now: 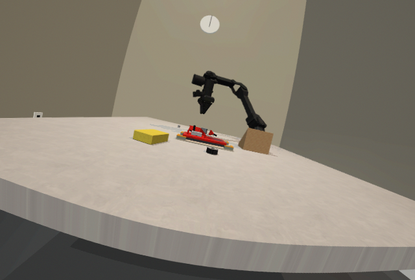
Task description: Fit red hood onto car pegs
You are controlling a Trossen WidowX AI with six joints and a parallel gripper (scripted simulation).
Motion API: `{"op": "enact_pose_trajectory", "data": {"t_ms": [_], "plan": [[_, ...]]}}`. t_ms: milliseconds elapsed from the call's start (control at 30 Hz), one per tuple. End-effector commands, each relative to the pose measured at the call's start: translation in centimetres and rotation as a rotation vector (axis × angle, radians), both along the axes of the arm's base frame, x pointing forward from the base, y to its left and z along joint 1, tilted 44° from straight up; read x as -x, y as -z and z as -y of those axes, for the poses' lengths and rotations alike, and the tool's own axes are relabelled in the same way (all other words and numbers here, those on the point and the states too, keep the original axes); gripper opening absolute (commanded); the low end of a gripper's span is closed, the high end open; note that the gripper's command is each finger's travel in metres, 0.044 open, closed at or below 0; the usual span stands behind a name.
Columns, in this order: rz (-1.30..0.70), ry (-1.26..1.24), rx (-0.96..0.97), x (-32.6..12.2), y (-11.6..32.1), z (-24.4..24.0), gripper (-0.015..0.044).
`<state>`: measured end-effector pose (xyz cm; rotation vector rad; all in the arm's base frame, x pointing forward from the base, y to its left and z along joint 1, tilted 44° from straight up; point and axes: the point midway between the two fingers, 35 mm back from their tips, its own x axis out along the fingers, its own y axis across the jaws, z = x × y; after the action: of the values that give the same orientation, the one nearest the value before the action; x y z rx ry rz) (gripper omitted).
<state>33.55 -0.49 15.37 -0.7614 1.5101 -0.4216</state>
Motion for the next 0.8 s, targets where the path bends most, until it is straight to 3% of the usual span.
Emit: {"op": "enact_pose_trajectory", "data": {"t_ms": [0,33,500,767], "plan": [[-0.131,-0.133,0.014,-0.2,1.0,0.2,0.0420],[-0.166,-0.171,0.017,-0.3,1.2,0.2,0.0440],[-0.663,-0.694,0.051,-0.9,4.2,0.9,0.0440],[-0.686,-0.719,0.053,-0.9,4.3,0.9,0.0440]]}}
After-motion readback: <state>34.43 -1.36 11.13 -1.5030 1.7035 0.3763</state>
